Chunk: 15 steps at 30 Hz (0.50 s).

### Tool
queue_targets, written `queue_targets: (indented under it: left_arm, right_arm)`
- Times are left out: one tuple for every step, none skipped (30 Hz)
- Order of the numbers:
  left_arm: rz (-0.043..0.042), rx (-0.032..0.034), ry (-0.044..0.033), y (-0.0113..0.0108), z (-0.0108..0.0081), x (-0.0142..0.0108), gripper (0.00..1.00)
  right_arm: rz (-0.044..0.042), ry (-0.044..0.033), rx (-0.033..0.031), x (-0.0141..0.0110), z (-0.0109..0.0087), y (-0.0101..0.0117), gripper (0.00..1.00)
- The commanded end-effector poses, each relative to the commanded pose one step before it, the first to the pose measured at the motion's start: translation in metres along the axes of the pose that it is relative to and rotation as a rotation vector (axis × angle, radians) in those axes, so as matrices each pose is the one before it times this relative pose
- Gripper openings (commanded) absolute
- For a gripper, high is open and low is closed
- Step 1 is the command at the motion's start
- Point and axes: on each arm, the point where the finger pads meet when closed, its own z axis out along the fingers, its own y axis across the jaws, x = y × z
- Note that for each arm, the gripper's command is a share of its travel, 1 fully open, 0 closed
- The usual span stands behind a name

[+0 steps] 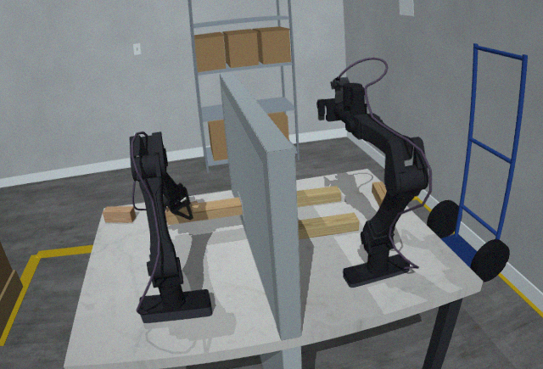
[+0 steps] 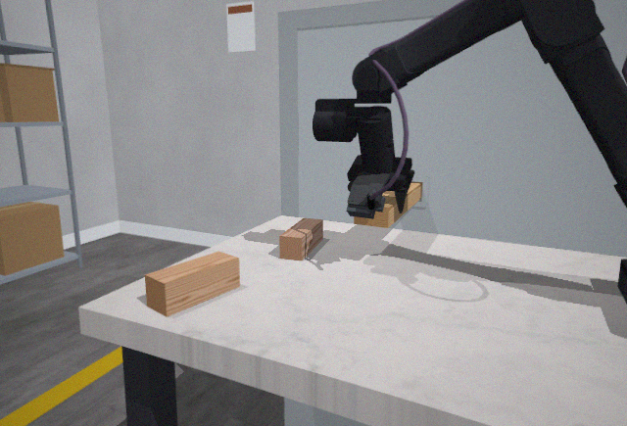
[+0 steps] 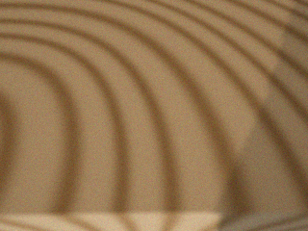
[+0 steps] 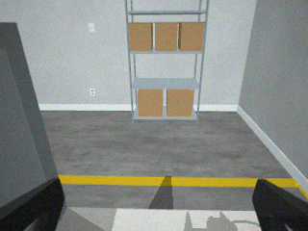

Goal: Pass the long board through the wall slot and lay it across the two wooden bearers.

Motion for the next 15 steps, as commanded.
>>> queue_targets:
  left_arm:
    - [0.06072, 0.12307, 0.07283, -0.02072, -0.03386, 0.03471, 0.0]
    - [0.0, 0.0, 0.0, 0.0, 0.0, 0.0, 0.0]
    - [0.0, 0.0, 0.0, 0.0, 0.0, 0.0, 0.0]
    - [-0.02664, -0.01801, -0.00161, 0.005, 0.00496, -0.00849, 0.0]
    - [0.01962, 0.02576, 0.00057, -0.00655, -0.00628, 0.00599, 0.0]
    - [0.00814, -0.00716, 0.0018, 0.00188, 0.00317, 0.00422, 0.0]
    - [-0.01059, -0.01183, -0.00003, 0.00388, 0.00275, -0.00105, 0.0]
    - [-0.00797, -0.00855, -0.00043, 0.00301, 0.00225, -0.00167, 0.0]
    - [-0.0072, -0.01029, -0.00036, 0.00351, 0.00282, -0.00136, 0.0]
    - [-0.00552, -0.01133, 0.00014, 0.00371, 0.00321, -0.00065, 0.0]
    - [-0.00204, 0.00084, 0.00007, 0.00083, 0.00142, -0.00026, 0.0]
    - [0.00622, 0.00632, 0.00051, -0.00201, -0.0009, 0.00292, 0.0]
    - [0.00354, 0.00762, 0.00023, -0.00242, -0.0019, 0.00212, 0.0]
    - [0.00562, 0.01037, 0.00037, -0.00354, -0.00275, 0.00268, 0.0]
    - [0.01172, 0.01121, 0.00069, -0.00434, -0.00278, 0.00276, 0.0]
  right_arm:
    - [-0.0125, -0.06374, 0.02311, -0.02798, -0.00939, -0.00604, 1.0]
    - [0.0, 0.0, 0.0, 0.0, 0.0, 0.0, 1.0]
    - [0.0, 0.0, 0.0, 0.0, 0.0, 0.0, 1.0]
    - [0.0, 0.0, 0.0, 0.0, 0.0, 0.0, 1.0]
    - [0.0, 0.0, 0.0, 0.0, 0.0, 0.0, 1.0]
    - [0.0, 0.0, 0.0, 0.0, 0.0, 0.0, 1.0]
    - [0.0, 0.0, 0.0, 0.0, 0.0, 0.0, 1.0]
    - [0.0, 0.0, 0.0, 0.0, 0.0, 0.0, 1.0]
    - [0.0, 0.0, 0.0, 0.0, 0.0, 0.0, 1.0]
    - [0.0, 0.0, 0.0, 0.0, 0.0, 0.0, 1.0]
    - [0.0, 0.0, 0.0, 0.0, 0.0, 0.0, 1.0]
    - [0.0, 0.0, 0.0, 0.0, 0.0, 0.0, 1.0]
    - [0.0, 0.0, 0.0, 0.0, 0.0, 0.0, 1.0]
    - [0.0, 0.0, 0.0, 0.0, 0.0, 0.0, 1.0]
    - [0.0, 0.0, 0.0, 0.0, 0.0, 0.0, 1.0]
